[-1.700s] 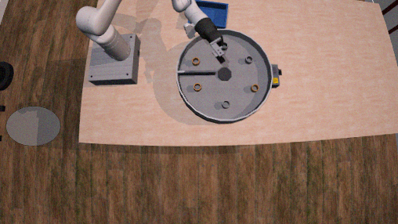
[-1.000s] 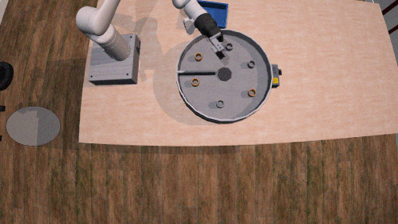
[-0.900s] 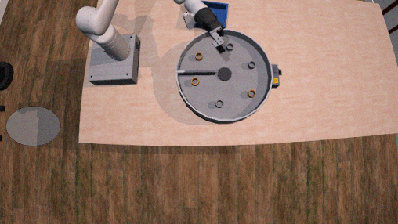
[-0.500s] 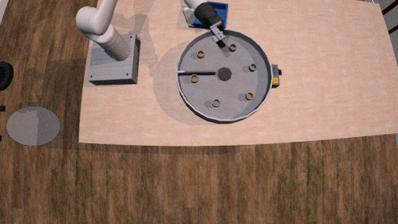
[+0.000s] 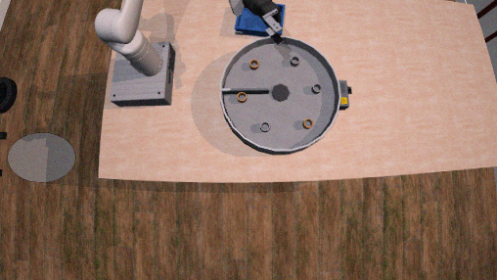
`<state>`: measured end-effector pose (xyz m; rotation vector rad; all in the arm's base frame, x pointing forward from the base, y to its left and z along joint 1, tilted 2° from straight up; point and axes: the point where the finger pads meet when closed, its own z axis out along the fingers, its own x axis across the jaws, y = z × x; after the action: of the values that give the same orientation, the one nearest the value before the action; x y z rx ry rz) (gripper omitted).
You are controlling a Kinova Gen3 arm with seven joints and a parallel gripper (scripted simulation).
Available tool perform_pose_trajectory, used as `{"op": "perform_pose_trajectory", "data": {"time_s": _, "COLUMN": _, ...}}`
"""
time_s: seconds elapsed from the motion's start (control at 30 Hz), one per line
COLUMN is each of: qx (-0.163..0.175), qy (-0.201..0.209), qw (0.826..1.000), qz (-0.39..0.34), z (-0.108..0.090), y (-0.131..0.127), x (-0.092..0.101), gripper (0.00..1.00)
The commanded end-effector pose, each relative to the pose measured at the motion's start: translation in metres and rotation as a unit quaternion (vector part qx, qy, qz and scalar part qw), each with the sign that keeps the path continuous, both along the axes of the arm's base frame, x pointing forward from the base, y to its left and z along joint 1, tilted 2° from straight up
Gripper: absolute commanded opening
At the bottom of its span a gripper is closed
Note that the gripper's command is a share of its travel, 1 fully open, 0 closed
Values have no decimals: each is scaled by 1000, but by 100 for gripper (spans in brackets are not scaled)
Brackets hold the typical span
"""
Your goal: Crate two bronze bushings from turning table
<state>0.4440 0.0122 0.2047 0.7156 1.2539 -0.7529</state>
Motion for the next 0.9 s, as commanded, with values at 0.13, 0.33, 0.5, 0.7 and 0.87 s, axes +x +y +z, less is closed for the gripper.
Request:
{"op": "perform_pose_trajectory", "data": {"time_s": 0.13, "qx": 0, "qy": -1, "qw": 1000, "qz": 0, "z": 47, "y": 37, "x": 0, "gripper": 100}}
{"op": "perform_pose_trajectory", "data": {"time_s": 0.33, "qx": 0, "qy": -1, "qw": 1000, "qz": 0, "z": 47, "y": 37, "x": 0, "gripper": 100}}
{"op": "perform_pose_trajectory", "data": {"time_s": 0.5, "qx": 0, "qy": -1, "qw": 1000, "qz": 0, "z": 47, "y": 37, "x": 0, "gripper": 100}}
{"op": "perform_pose_trajectory", "data": {"time_s": 0.7, "qx": 0, "qy": -1, "qw": 1000, "qz": 0, "z": 92, "y": 74, "x": -1, "gripper": 100}}
{"op": "perform_pose_trajectory", "data": {"time_s": 0.87, "qx": 0, "qy": -1, "qw": 1000, "qz": 0, "z": 92, "y": 74, "x": -1, "gripper": 100}}
